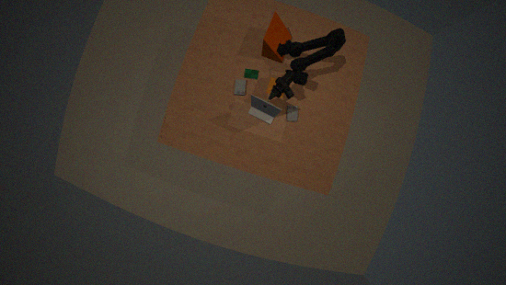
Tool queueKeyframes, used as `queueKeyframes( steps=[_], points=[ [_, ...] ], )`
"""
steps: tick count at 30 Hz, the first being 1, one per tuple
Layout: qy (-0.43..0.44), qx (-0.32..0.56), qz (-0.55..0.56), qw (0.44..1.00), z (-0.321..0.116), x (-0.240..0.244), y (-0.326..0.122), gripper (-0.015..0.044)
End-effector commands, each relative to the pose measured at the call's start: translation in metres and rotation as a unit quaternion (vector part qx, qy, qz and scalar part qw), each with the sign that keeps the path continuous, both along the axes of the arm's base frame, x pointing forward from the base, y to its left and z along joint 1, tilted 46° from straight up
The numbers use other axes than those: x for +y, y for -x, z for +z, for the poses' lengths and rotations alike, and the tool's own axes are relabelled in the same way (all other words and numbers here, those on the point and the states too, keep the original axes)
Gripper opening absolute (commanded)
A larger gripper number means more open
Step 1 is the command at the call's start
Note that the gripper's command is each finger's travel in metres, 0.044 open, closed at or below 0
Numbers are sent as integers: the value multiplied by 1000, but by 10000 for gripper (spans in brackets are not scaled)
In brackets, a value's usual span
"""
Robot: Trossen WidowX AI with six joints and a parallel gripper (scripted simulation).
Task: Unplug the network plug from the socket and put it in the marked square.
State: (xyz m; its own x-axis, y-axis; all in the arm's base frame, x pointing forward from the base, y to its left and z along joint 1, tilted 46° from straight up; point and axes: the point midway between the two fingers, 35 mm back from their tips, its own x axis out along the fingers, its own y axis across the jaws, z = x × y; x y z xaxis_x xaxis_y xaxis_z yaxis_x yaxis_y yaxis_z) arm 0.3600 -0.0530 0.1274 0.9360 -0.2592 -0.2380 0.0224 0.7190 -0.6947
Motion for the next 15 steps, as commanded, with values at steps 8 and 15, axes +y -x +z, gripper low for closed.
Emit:
queueKeyframes(
  steps=[8, 15],
  points=[
    [1, 2, -1, 1000, 0, 1, 6, 0],
    [1, 2, -1, 1000, 0, 1, 9, 0]
  ],
)
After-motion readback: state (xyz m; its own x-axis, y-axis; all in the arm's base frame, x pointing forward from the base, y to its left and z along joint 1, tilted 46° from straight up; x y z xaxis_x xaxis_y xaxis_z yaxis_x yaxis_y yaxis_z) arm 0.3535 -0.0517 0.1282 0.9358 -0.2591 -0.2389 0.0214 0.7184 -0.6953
